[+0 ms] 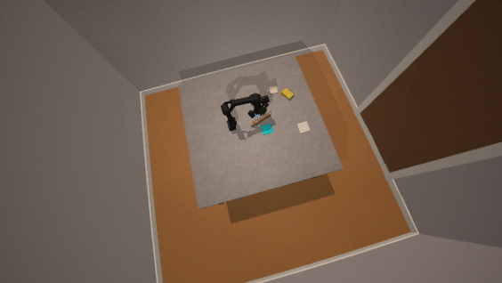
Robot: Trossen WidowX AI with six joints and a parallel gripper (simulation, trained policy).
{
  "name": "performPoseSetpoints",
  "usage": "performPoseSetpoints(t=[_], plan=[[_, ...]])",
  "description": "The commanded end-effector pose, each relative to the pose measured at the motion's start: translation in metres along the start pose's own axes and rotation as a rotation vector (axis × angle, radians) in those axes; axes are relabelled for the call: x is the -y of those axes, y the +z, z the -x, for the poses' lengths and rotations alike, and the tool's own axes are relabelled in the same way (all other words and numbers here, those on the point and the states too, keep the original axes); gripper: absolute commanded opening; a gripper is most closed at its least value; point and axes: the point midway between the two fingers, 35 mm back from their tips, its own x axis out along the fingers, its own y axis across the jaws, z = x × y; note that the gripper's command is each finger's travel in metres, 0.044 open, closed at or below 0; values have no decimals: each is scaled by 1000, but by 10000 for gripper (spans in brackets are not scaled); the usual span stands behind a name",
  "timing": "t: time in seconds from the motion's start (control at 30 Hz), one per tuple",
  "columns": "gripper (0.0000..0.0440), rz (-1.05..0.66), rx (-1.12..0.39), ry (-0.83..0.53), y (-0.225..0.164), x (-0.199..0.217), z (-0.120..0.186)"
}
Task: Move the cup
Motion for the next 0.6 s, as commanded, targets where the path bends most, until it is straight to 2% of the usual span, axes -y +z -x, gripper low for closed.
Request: performPoseSetpoints(t=[0.0,0.57], plan=[[0,-34,31,33,17,-3,5],[0,-167,104,87,81,-5,-12]])
